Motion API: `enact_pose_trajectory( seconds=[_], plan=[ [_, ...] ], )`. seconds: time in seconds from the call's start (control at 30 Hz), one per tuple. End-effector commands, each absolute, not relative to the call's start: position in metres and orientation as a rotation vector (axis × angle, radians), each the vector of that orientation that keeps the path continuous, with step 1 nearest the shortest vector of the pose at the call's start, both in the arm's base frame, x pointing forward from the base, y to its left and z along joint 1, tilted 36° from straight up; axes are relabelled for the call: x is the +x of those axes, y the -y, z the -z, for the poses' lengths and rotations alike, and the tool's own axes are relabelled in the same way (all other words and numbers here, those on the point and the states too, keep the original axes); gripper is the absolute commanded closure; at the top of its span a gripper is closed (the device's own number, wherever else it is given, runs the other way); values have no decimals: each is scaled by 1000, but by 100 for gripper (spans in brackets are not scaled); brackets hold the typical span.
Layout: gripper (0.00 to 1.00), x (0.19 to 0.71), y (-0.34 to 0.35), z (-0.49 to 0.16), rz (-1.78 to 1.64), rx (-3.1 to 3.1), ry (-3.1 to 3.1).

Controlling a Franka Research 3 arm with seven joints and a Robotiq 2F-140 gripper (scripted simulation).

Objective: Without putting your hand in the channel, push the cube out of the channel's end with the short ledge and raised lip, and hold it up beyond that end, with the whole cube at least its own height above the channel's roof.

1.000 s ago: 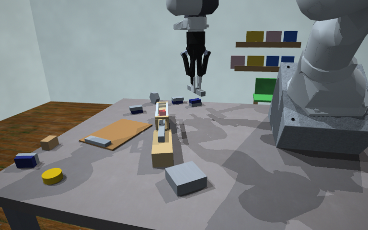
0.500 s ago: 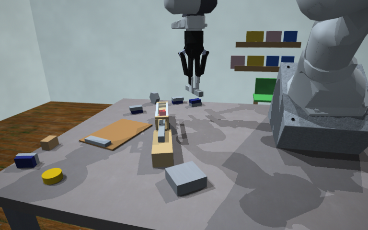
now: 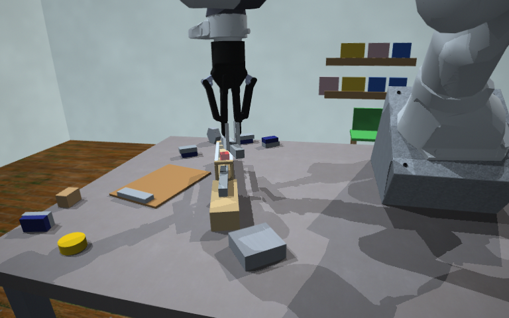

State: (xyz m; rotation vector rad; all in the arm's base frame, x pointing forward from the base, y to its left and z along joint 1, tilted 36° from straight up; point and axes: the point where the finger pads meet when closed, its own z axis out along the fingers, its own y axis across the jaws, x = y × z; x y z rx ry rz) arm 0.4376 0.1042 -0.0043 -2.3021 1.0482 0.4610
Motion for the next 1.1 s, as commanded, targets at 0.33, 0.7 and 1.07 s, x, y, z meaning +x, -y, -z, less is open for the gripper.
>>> enact_pose_trajectory(
  seconds=[0.33,0.7,1.07],
  plan=[
    [100,379,-254,-90,-533,-2201,-1374],
    [100,378,-272,-66,-533,-2201,-1374],
    [100,376,-284,-50,-533,-2201,-1374]
  ],
)
